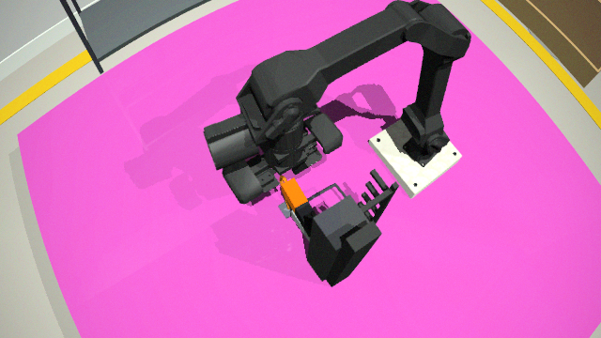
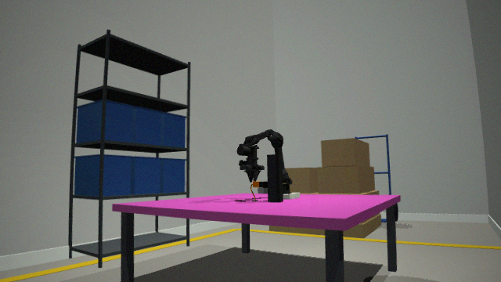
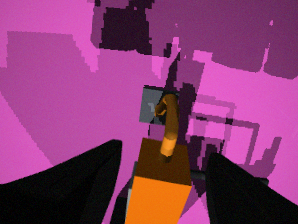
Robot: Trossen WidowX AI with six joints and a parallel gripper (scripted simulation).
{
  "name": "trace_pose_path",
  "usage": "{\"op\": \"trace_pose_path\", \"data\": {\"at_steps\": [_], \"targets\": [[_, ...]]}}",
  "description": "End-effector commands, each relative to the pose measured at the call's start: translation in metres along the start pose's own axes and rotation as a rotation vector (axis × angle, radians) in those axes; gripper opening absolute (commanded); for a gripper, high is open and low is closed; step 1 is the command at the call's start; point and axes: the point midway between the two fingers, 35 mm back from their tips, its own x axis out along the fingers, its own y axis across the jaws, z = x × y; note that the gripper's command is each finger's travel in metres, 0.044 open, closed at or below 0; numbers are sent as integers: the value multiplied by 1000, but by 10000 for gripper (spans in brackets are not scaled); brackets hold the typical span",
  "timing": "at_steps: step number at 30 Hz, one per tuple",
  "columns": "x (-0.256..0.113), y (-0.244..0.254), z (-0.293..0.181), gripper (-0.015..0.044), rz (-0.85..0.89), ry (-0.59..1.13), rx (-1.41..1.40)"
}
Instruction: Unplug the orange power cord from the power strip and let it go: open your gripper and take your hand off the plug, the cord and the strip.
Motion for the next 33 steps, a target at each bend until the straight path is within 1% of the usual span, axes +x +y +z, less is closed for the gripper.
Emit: {"op": "trace_pose_path", "data": {"at_steps": [1,4,7,10,12,33], "targets": [[0,0,-1,289,0,-6,8],[0,0,2,368,0,-6,8],[-4,1,19,440,0,-7,8],[-10,1,50,440,0,-10,8],[-13,0,59,440,0,-11,8],[-13,0,59,440,0,-11,8]]}}
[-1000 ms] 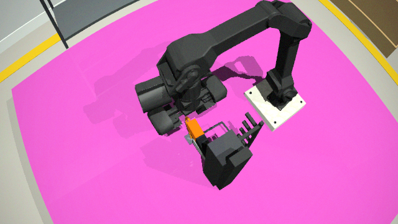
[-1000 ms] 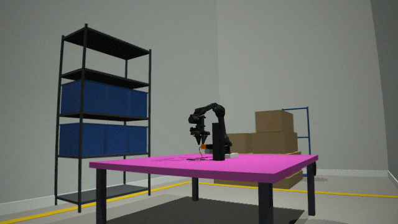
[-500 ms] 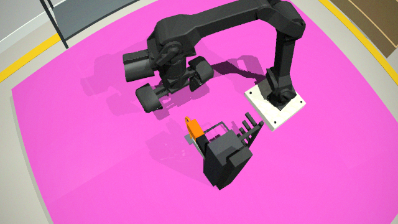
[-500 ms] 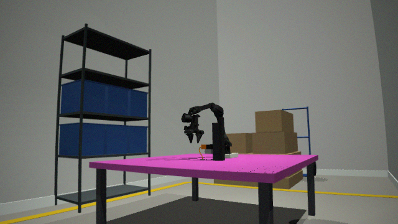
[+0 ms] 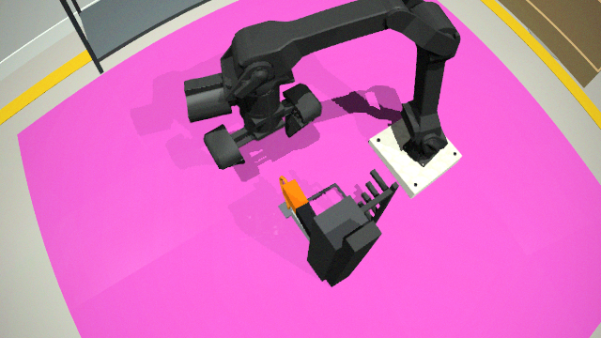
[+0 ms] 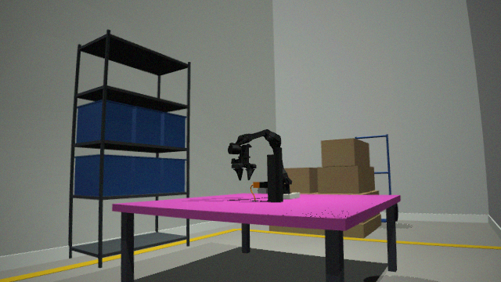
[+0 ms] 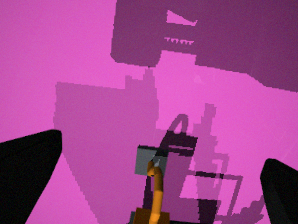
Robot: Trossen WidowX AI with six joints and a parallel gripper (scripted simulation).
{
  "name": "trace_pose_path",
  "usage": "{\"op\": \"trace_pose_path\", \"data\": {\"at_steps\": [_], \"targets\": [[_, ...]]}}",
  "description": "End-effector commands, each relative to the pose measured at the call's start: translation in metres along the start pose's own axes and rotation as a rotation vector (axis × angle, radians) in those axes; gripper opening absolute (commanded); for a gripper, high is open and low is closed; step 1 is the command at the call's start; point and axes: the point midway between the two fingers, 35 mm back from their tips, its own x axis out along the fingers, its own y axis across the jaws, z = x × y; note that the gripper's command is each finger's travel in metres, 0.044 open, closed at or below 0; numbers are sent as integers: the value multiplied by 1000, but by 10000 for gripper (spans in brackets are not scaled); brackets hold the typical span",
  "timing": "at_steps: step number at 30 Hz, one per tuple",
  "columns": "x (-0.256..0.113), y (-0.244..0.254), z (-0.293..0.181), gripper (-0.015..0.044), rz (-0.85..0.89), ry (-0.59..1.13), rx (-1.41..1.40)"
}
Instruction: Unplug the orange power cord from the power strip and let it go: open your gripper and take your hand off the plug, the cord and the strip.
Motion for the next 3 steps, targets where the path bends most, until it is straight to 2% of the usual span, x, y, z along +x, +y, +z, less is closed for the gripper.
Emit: {"op": "trace_pose_path", "data": {"at_steps": [1,3], "targets": [[0,0,-1,440,-1,5,-6],[0,0,-1,440,-1,5,-6]]}}
